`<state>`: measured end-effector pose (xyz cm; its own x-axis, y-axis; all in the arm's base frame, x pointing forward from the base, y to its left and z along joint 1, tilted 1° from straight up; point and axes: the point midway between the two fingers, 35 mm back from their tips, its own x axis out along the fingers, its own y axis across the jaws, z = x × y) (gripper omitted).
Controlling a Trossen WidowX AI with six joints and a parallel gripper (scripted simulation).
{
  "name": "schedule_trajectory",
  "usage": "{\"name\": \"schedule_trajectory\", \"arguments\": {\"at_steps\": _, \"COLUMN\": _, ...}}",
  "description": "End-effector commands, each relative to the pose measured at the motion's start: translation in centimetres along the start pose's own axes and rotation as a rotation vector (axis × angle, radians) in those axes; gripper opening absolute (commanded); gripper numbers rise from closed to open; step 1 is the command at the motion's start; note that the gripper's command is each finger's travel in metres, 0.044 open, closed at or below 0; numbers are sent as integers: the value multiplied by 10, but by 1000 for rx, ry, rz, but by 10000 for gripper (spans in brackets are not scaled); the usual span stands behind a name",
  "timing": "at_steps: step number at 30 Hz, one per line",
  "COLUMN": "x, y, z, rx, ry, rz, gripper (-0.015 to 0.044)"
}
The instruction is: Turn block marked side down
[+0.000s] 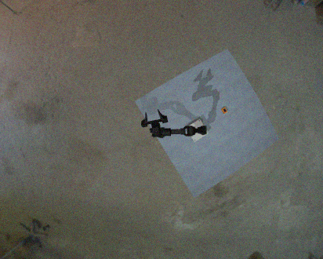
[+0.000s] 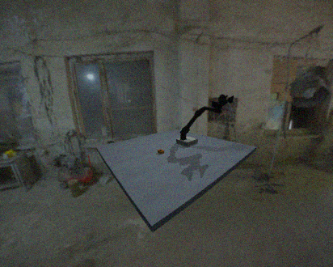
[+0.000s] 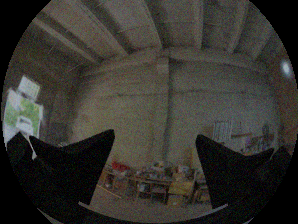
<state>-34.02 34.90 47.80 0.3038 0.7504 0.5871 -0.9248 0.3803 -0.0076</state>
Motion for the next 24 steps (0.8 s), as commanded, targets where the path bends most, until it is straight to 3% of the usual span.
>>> {"name": "schedule_trajectory", "arguments": {"at_steps": 1, "x": 2, "y": 0, "z": -1, "rx": -5, "ry": -1, "rz": 0, "gripper": 426}}
{"name": "schedule_trajectory", "arguments": {"at_steps": 10, "x": 92, "y": -29, "z": -71, "rx": -238, "ry": -2, "rz": -9, "gripper": 440}}
{"name": "schedule_trajectory", "arguments": {"at_steps": 24, "x": 199, "y": -140, "z": -209, "rx": -560, "ry": 176, "rz": -3, "gripper": 440}}
